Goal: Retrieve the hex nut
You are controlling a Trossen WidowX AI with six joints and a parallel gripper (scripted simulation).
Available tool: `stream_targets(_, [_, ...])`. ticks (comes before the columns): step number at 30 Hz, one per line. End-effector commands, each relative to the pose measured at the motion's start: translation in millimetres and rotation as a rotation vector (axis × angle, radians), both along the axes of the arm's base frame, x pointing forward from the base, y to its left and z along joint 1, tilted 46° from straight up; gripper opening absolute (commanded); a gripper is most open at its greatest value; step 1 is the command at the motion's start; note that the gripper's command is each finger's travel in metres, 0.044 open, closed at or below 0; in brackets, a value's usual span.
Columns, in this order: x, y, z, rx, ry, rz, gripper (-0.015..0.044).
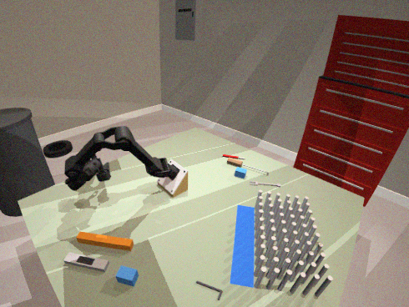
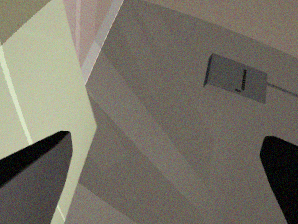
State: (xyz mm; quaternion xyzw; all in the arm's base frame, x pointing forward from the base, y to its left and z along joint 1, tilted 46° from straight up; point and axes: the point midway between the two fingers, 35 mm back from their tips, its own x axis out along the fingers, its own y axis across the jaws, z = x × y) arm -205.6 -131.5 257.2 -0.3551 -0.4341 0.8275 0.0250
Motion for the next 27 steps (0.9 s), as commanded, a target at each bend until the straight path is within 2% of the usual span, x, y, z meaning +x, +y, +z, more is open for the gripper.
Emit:
stream_targets(1, [0.4,-0.6,-0.1,-0.001,0.000,0.003,0.0426])
stream_targets(2, [1.6,-2.5,-0.6,-0.004,-0.001,0.012,0.0440])
stream_targets(11, [47.1,-54.2,-13.2,-0.084,-0.028,0.295,0.0440])
stream_targets(27, [180.8,-114.6,-36.6,-0.228,-0.147,0.903,0.0440])
